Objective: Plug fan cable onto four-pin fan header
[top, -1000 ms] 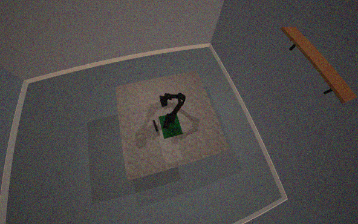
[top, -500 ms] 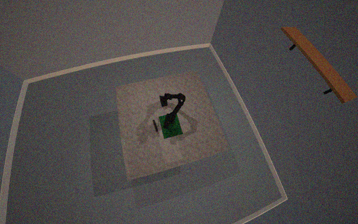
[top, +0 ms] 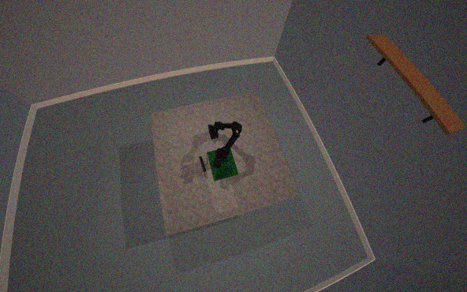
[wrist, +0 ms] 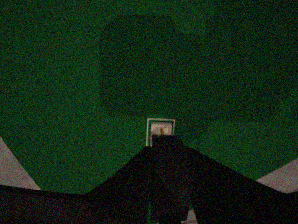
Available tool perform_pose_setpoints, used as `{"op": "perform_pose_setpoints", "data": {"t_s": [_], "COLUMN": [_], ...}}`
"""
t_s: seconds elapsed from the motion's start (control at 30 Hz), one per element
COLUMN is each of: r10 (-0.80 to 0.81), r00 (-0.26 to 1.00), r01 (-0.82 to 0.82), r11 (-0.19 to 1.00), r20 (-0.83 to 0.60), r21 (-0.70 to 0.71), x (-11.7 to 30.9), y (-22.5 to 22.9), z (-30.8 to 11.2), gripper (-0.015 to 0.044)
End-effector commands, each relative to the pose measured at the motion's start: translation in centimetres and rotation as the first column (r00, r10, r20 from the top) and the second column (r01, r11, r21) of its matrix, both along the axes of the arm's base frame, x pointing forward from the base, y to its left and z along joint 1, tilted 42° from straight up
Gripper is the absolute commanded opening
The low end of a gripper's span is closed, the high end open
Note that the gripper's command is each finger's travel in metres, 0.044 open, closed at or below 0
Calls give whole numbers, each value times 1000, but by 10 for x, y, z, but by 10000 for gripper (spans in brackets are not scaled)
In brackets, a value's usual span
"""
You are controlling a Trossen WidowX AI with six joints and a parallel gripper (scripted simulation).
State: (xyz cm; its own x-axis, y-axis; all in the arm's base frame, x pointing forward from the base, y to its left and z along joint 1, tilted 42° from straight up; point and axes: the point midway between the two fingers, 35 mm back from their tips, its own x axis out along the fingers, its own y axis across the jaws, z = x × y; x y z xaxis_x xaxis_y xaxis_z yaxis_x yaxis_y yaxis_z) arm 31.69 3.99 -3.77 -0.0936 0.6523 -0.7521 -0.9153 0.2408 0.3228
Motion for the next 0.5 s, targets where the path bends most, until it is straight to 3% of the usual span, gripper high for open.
{"op": "perform_pose_setpoints", "data": {"t_s": [0.0,0.47], "r10": [-5,-9], "r00": [1000,1000], "r01": [5,10], "r11": [1000,1000], "r20": [-7,-11], "r21": [5,4], "x": [-1,-3], "y": [1,2], "z": [-1,-2], "gripper": [0,0]}}
